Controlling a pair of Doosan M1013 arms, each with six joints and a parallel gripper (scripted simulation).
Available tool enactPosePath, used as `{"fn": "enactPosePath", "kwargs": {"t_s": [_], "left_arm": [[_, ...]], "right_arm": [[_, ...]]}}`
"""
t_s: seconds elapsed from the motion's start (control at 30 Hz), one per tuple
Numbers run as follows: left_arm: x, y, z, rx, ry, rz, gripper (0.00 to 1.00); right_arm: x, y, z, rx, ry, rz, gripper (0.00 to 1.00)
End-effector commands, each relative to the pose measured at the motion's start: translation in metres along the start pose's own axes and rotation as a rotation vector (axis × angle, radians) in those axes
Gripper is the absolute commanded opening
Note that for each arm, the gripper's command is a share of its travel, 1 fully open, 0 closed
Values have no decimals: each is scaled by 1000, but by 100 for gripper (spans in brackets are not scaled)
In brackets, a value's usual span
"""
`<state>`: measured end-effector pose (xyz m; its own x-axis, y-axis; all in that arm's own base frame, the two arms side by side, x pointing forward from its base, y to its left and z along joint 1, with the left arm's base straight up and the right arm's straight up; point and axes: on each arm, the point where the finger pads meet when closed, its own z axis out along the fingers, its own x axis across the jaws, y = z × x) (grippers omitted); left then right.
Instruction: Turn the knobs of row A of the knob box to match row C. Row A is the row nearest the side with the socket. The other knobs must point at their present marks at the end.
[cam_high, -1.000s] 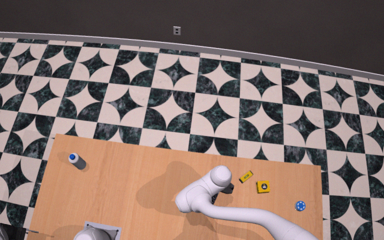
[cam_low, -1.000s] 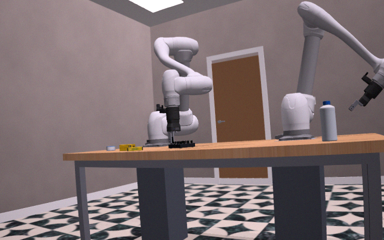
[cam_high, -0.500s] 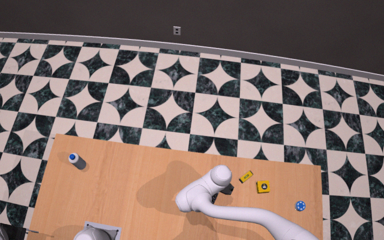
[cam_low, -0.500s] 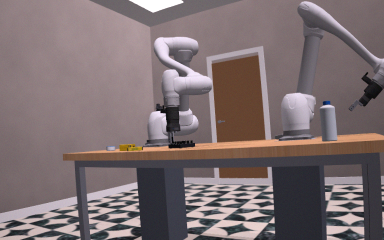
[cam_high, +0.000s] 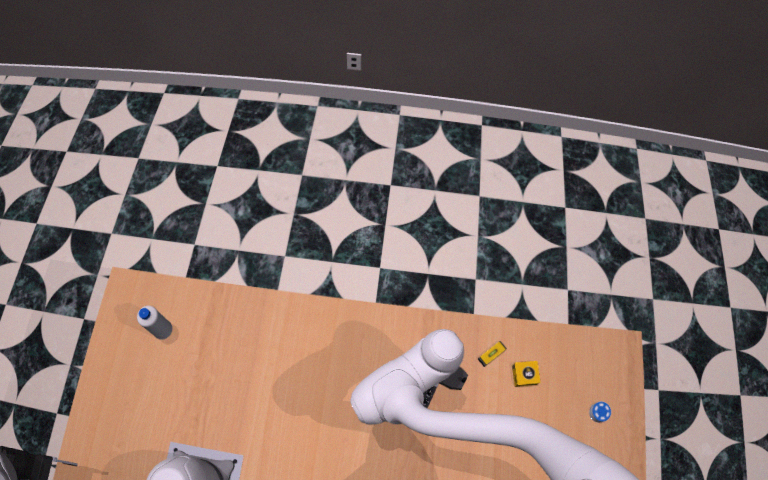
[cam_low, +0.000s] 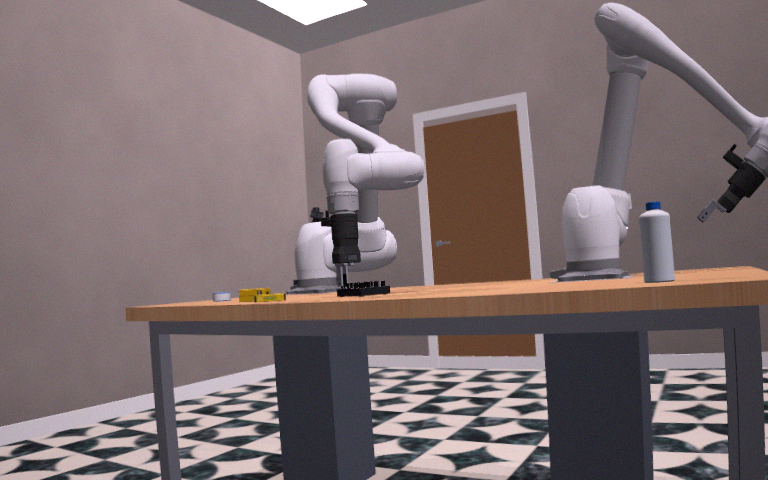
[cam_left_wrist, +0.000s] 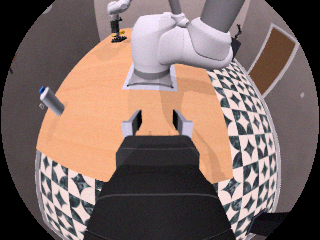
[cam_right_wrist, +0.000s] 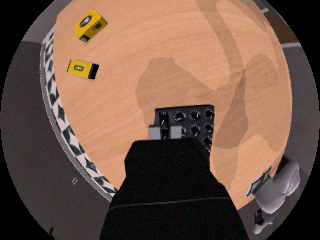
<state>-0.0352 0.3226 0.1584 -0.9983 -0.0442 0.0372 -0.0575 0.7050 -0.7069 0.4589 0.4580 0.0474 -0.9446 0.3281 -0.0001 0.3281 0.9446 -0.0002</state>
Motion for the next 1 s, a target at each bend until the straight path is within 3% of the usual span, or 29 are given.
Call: {"fn": "enactPosePath", "kwargs": {"t_s": [0.0, 0.03, 0.63, 0.97], "left_arm": [[0, 0, 0, -1, 0, 0, 100], [0, 0, 0, -1, 0, 0, 100], [0, 0, 0, -1, 0, 0, 100], [0, 0, 0, -1, 0, 0, 100]], "right_arm": [[0, 1, -1, -2, 0, 0, 30], [0, 1, -1, -2, 0, 0, 46], [0, 1, -2, -2, 0, 0, 46], [0, 0, -31, -2, 0, 0, 46]]}}
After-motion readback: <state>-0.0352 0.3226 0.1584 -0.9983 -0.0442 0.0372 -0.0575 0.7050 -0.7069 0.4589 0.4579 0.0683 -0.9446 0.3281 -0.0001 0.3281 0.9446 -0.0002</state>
